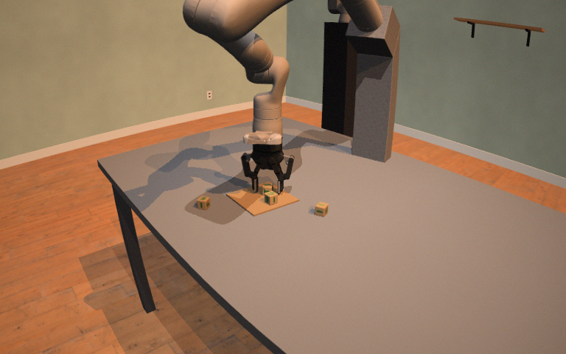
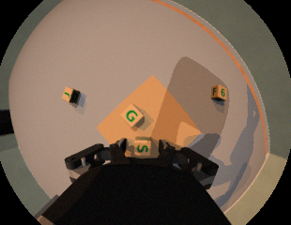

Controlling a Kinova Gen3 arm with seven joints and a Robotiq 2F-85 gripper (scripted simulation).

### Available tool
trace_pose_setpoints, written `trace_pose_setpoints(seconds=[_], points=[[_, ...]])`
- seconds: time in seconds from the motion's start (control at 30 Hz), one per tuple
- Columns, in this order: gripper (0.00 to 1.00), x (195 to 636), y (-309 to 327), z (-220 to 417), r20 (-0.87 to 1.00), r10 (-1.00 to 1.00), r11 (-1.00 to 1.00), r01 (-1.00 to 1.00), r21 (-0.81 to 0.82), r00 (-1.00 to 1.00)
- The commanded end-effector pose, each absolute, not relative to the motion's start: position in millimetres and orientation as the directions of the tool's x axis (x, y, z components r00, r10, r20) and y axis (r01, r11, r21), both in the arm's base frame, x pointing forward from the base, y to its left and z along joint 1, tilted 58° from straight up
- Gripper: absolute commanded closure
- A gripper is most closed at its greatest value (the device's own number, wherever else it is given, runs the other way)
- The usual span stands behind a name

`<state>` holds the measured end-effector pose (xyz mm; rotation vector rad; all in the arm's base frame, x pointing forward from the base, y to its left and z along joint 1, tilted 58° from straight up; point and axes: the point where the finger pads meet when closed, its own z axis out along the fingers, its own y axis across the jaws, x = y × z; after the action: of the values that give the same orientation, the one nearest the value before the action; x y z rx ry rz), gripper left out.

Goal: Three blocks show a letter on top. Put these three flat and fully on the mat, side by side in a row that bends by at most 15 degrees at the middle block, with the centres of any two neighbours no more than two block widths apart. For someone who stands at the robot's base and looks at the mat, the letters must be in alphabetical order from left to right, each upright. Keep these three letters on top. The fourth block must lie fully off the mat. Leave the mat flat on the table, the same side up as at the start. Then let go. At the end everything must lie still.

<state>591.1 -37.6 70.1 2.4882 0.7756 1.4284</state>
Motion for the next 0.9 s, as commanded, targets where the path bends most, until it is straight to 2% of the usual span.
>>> trace_pose_setpoints(seconds=[0.0, 0.43, 0.47, 0.87], points=[[0.38, 591.0, -37.9, 70.5, 0.755, 0.515, -0.851, 0.352, 0.390, 0.406], [0.38, 591.0, -37.9, 70.5, 0.755, 0.515, -0.851, 0.352, 0.390, 0.406], [0.59, 591.0, -37.9, 70.5, 0.755, 0.515, -0.851, 0.352, 0.390, 0.406], [0.59, 591.0, -37.9, 70.5, 0.755, 0.515, -0.851, 0.352, 0.390, 0.406]])
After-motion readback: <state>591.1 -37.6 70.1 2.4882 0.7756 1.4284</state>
